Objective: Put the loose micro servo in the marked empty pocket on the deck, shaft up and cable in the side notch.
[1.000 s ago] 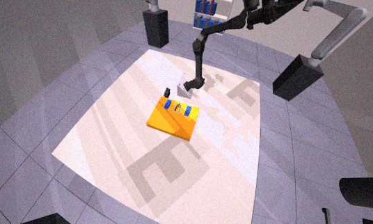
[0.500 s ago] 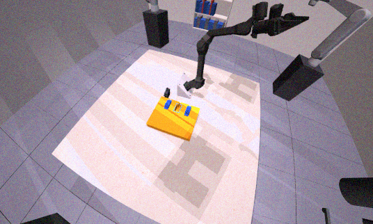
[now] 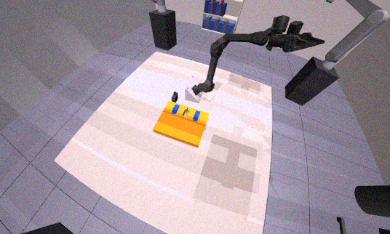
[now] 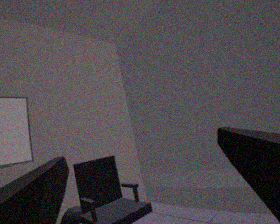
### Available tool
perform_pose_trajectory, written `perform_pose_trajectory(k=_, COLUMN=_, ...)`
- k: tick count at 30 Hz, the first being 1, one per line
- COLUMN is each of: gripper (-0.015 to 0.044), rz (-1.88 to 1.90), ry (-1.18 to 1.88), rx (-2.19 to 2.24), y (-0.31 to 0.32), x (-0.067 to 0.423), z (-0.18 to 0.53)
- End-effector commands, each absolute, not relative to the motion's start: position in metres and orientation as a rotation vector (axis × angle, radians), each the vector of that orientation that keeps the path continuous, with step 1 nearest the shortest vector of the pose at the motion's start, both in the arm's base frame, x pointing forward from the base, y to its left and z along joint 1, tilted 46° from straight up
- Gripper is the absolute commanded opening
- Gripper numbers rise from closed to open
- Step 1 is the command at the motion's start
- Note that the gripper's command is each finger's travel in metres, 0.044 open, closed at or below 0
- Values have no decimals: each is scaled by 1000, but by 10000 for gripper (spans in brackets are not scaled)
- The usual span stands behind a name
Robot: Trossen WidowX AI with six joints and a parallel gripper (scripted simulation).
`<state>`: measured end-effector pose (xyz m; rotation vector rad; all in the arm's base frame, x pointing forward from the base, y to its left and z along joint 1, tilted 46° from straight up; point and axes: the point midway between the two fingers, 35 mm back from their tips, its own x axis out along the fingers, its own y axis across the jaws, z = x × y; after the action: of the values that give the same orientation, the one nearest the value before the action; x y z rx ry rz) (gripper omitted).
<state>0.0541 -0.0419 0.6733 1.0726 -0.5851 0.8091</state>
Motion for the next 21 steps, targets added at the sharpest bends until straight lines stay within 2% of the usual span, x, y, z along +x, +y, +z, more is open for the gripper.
perform_pose_trajectory(k=1, gripper=440, rz=796, ry=-555, rx=1031, y=-19, x=61, z=669)
perform_pose_trajectory(k=21, gripper=440, rz=645, ry=-372, rx=858, y=75, x=128, z=630)
